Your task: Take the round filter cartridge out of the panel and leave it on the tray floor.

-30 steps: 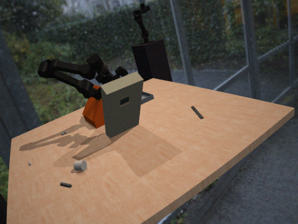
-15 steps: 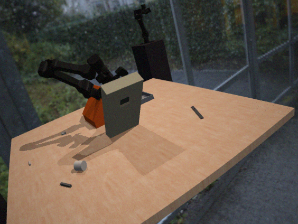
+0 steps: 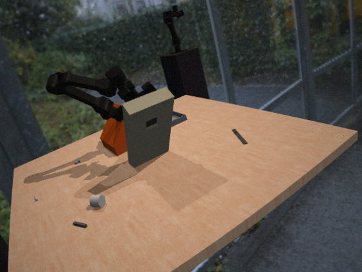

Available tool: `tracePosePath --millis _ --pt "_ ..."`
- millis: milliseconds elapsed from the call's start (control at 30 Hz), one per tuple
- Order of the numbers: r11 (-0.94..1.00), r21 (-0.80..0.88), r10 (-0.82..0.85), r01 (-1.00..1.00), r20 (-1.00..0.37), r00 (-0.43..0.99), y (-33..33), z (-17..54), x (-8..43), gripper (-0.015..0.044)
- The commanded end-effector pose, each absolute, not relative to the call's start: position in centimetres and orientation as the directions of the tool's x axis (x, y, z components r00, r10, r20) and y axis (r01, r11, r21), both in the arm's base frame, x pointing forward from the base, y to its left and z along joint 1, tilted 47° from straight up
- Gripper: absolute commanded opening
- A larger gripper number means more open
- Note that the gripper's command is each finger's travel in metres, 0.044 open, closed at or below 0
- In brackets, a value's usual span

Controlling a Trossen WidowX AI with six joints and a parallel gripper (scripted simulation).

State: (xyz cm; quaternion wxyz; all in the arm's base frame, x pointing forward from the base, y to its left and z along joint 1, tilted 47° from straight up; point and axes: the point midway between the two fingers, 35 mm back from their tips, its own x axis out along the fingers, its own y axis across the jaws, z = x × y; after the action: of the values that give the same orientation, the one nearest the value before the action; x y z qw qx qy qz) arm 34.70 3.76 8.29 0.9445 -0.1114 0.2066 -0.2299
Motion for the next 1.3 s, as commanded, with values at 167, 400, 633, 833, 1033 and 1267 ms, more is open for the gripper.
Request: tracePosePath --millis 167,400,633,833,1033,1267 --pt "0.796 -0.558 -0.480 0.234 -0.348 0.805 3.51 7.94 35.03 0.0000" --pt "0.684 -0.723 -0.480 0.095 -0.348 0.805 3.49 7.92 35.05 0.0000" --pt "0.531 -0.846 -0.480 -0.049 -0.348 0.805 3.48 7.92 35.07 0.0000" --pt "0.374 -0.911 -0.480 -0.171 -0.348 0.805 3.47 7.91 35.08 0.0000" --pt "0.201 -0.937 -0.480 -0.286 -0.348 0.805 3.47 7.91 35.09 0.0000" --pt "-0.011 -0.915 -0.480 -0.403 -0.348 0.805 3.46 7.90 35.10 0.0000"
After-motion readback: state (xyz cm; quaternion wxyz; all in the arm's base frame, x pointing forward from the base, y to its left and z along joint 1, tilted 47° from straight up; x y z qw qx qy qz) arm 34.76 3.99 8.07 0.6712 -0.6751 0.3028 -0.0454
